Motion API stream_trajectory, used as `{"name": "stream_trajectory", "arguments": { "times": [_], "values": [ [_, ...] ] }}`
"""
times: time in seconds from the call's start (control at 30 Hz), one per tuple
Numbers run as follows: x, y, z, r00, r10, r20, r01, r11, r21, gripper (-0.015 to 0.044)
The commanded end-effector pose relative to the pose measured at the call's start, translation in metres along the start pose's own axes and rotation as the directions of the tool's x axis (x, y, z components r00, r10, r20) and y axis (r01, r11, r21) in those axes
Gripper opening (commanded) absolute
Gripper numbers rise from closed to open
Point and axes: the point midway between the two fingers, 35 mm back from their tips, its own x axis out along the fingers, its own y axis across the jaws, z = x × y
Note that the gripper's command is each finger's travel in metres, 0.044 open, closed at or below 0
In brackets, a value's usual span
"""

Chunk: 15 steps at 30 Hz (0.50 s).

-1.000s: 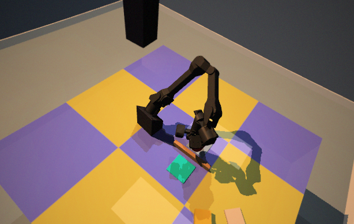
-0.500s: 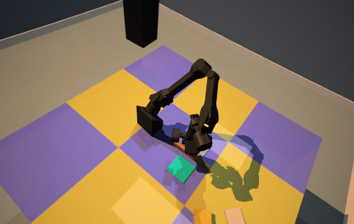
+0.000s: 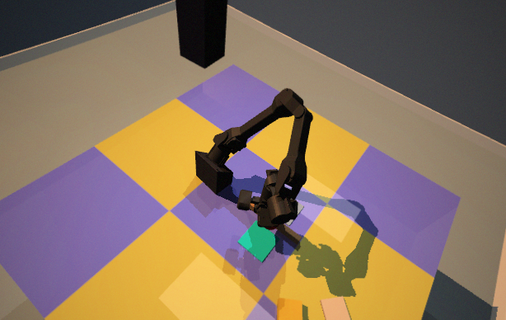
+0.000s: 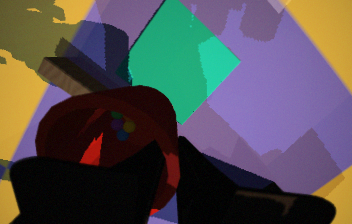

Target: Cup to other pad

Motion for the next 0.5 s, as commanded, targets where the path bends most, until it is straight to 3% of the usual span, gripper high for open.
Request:
{"name": "stream_trajectory", "arguments": {
  "times": [0.0,0.47],
  "values": [
    [0.0,-0.005,0.01,1.0,-0.005,0.004,0.005,1.0,-0.005,0.0],
    [-0.002,-0.021,0.036,1.0,-0.005,0.006,0.005,1.0,-0.005,0.0]
  ]
}}
